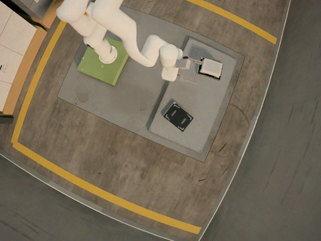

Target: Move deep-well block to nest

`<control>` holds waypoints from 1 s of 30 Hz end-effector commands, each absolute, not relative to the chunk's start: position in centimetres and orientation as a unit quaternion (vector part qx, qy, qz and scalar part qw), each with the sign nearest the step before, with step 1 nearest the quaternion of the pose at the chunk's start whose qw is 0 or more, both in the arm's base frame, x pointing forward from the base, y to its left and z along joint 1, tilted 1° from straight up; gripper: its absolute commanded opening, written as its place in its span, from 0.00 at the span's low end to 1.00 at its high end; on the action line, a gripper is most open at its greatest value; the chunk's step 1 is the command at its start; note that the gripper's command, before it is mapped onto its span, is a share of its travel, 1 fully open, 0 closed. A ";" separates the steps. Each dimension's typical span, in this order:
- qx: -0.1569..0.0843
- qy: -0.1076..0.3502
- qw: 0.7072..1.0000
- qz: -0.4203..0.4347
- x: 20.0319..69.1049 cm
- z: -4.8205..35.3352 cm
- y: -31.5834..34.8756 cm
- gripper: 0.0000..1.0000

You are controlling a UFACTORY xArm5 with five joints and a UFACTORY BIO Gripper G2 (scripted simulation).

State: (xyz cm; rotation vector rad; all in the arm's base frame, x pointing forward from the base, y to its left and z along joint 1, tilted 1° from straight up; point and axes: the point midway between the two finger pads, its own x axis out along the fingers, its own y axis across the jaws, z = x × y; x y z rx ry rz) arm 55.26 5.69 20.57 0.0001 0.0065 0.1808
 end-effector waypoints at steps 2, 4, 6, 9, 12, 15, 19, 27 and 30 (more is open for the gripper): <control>-0.005 0.002 0.996 0.090 56.3 19.2 7.3 0.37; -0.005 0.002 0.996 0.090 56.7 18.6 7.9 0.37; -0.005 0.002 0.996 0.090 57.1 18.0 8.6 0.37; -0.005 0.002 0.996 0.090 57.7 17.0 9.6 0.37; -0.005 0.002 0.996 0.090 58.0 16.4 10.3 0.37; -0.005 0.002 0.996 0.090 58.4 15.8 11.0 0.37; -0.005 0.002 0.996 0.090 59.2 14.5 12.3 0.37; -0.005 0.002 0.996 0.090 60.7 12.0 15.0 0.37; -0.005 0.002 0.996 0.090 60.9 11.7 15.4 0.37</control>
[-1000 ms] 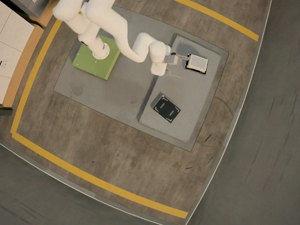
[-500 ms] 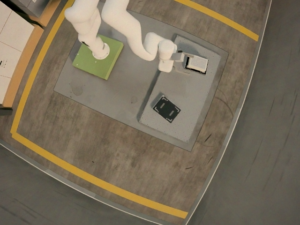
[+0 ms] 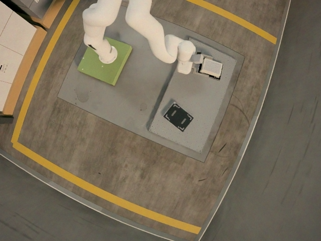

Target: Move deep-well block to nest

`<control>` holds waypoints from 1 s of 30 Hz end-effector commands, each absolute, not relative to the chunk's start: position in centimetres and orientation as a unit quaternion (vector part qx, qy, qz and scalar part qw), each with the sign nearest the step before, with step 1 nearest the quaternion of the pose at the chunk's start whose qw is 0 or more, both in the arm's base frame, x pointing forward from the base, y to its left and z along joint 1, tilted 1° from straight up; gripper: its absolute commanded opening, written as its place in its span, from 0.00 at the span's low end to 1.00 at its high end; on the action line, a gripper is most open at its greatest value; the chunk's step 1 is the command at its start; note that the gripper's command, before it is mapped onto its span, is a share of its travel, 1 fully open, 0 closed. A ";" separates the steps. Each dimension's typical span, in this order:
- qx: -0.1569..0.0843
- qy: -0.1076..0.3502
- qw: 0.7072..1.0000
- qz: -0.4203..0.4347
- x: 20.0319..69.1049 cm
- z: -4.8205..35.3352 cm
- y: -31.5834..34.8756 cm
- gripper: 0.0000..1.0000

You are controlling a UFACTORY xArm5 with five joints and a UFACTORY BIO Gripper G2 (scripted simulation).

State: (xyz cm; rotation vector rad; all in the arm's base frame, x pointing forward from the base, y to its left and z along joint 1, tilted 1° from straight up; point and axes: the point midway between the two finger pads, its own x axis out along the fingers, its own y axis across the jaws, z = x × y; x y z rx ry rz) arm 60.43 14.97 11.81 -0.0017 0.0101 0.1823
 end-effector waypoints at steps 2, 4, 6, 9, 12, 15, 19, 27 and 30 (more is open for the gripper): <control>-0.005 0.002 0.996 0.090 61.3 11.0 16.1 0.37; -0.005 0.002 0.996 0.090 61.7 10.4 16.7 0.37; -0.005 0.002 0.996 0.090 62.1 9.8 17.4 0.37; -0.005 0.002 0.996 0.090 62.7 8.8 18.4 0.37; -0.005 0.002 0.996 0.090 63.3 7.9 19.4 0.37; -0.005 0.002 0.996 0.090 63.8 7.0 20.4 0.37; -0.005 0.002 0.996 0.090 64.2 6.3 21.1 0.37; -0.005 0.002 0.996 0.090 64.3 6.2 21.2 0.37; -0.005 0.002 0.996 0.090 64.3 6.2 21.2 0.37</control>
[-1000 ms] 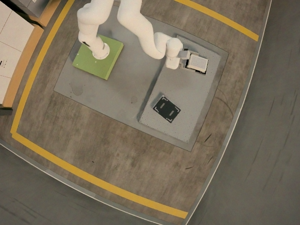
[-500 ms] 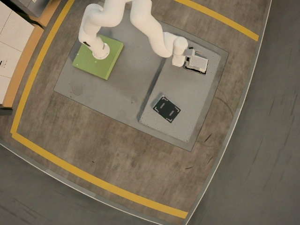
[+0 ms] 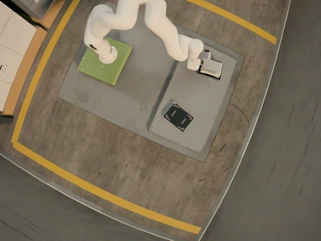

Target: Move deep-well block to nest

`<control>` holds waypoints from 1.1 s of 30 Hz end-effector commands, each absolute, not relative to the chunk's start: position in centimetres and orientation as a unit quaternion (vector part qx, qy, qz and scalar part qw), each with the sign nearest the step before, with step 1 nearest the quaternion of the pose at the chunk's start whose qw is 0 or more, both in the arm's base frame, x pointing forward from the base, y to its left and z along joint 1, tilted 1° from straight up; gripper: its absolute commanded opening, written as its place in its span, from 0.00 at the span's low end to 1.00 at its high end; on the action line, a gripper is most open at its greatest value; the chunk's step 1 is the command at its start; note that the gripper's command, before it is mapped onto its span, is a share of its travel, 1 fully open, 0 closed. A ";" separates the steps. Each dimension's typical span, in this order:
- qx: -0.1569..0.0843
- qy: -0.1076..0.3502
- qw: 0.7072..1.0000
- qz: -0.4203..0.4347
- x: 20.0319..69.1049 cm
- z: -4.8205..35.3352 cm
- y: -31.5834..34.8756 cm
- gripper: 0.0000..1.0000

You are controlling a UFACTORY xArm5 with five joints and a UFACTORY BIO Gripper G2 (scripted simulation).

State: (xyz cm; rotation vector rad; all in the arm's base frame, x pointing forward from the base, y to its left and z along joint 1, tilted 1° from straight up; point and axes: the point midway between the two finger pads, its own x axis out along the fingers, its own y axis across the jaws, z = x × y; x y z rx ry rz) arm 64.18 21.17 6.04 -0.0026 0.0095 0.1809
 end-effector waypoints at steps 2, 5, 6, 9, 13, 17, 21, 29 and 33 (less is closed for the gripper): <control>-0.005 0.002 0.996 0.090 64.3 6.2 21.2 0.37; -0.005 0.002 0.996 0.090 64.3 6.2 21.2 0.37; -0.005 0.002 0.996 0.090 64.3 6.1 21.2 0.37; -0.005 0.002 0.996 0.090 64.3 5.6 21.2 0.37; -0.005 0.002 0.996 0.090 64.3 4.9 21.2 0.37; -0.005 0.002 0.996 0.090 64.3 4.2 21.2 0.37; -0.005 0.002 0.996 0.090 64.3 3.9 21.2 0.37; -0.005 0.002 0.996 0.090 64.3 2.6 21.2 0.37; -0.005 0.002 0.996 0.090 64.3 1.9 21.2 0.37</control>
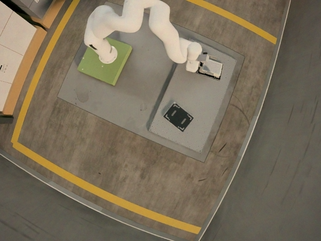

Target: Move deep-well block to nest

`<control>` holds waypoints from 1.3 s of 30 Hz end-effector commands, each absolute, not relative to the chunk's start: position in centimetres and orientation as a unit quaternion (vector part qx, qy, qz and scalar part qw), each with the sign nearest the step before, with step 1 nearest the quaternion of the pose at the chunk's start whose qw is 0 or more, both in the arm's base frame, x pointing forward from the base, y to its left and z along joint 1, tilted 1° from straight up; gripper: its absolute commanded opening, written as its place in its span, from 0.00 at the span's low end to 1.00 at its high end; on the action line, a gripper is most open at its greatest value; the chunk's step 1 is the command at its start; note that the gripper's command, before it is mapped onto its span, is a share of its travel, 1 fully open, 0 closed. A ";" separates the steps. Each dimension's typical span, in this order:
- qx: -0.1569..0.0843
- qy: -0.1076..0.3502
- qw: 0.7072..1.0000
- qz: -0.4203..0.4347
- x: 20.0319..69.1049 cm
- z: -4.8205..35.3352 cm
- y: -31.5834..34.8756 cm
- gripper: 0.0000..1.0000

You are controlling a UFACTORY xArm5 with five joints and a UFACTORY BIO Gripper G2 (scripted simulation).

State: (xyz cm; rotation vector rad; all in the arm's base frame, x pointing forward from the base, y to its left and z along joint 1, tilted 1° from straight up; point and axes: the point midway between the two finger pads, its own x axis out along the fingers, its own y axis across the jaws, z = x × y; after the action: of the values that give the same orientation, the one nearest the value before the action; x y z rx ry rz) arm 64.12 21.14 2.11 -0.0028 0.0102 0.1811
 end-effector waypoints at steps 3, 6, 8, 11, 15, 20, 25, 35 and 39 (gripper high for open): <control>-0.005 0.002 0.996 0.090 64.3 1.4 21.2 0.37; -0.005 0.002 0.996 0.090 64.3 1.2 21.2 0.37; -0.005 0.002 0.996 0.090 64.3 0.9 21.2 0.37; -0.005 0.002 0.996 0.090 64.2 0.4 21.2 0.37; -0.005 0.002 0.996 0.090 64.2 0.2 21.2 0.37; -0.005 0.002 0.996 0.090 64.2 0.2 21.2 0.37; -0.005 0.002 0.996 0.090 64.2 0.2 21.2 0.37; -0.005 0.002 0.996 0.090 64.2 -0.4 21.2 0.37; -0.005 0.002 0.996 0.090 64.2 -0.6 21.2 0.37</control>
State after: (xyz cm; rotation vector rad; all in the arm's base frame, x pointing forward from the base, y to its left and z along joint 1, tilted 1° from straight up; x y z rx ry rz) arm 64.11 21.10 -0.75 -0.0028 0.0104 0.1811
